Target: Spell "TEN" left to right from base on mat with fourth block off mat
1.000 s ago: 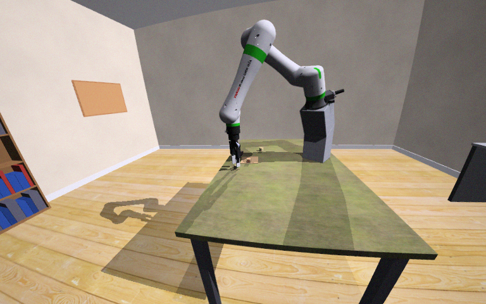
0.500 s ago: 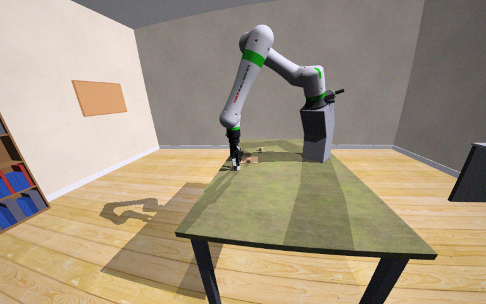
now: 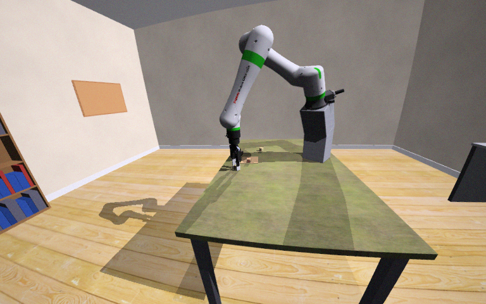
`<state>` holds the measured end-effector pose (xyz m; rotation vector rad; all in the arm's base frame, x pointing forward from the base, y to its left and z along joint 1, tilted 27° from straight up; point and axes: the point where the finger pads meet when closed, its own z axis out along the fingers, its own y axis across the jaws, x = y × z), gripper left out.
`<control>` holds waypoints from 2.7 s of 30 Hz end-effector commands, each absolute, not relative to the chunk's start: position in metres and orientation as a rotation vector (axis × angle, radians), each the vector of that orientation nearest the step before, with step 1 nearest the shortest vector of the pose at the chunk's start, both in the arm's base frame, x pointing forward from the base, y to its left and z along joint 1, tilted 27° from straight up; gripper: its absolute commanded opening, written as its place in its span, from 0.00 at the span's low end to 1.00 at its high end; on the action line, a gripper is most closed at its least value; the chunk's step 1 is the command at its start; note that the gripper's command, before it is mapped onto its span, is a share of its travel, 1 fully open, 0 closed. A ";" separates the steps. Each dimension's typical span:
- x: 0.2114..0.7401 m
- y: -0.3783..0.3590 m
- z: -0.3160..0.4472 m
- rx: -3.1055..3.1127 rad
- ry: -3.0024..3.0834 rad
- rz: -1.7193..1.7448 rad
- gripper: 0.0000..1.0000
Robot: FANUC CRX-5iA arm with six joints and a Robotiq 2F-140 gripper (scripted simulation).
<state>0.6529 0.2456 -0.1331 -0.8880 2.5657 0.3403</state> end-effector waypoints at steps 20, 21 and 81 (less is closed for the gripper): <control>0.653 0.246 -0.133 -0.888 2.566 0.340 0.16; 0.653 0.246 -0.133 -0.888 2.566 0.340 0.16; 0.624 0.210 -0.044 -0.888 2.566 0.340 0.16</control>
